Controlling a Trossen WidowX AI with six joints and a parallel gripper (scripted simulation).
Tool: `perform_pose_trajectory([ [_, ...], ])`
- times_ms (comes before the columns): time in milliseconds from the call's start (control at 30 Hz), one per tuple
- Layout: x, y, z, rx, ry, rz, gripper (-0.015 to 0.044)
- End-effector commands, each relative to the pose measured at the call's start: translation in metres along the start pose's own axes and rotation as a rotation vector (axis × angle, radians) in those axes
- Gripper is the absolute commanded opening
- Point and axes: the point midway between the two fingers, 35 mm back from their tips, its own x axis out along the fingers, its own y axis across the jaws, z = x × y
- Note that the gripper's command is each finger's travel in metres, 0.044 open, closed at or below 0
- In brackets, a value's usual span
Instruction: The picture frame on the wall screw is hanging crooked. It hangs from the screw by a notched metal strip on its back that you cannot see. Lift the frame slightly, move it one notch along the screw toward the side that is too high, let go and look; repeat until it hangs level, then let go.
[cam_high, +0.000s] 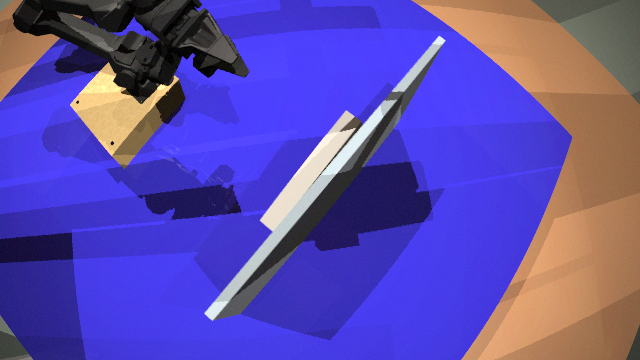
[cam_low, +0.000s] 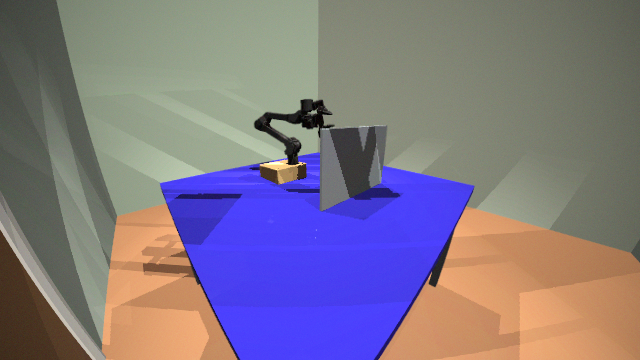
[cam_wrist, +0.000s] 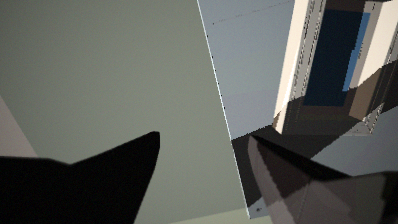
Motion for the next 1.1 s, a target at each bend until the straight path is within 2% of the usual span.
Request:
perform_pose_trajectory([
  [0, -0.0001, 0.0008, 0.0004, 0.004, -0.002, 0.004, 0.0260],
  [1067, 0.0004, -0.0018, 0.0008, 0.000, 0.000, 0.000, 0.0260],
])
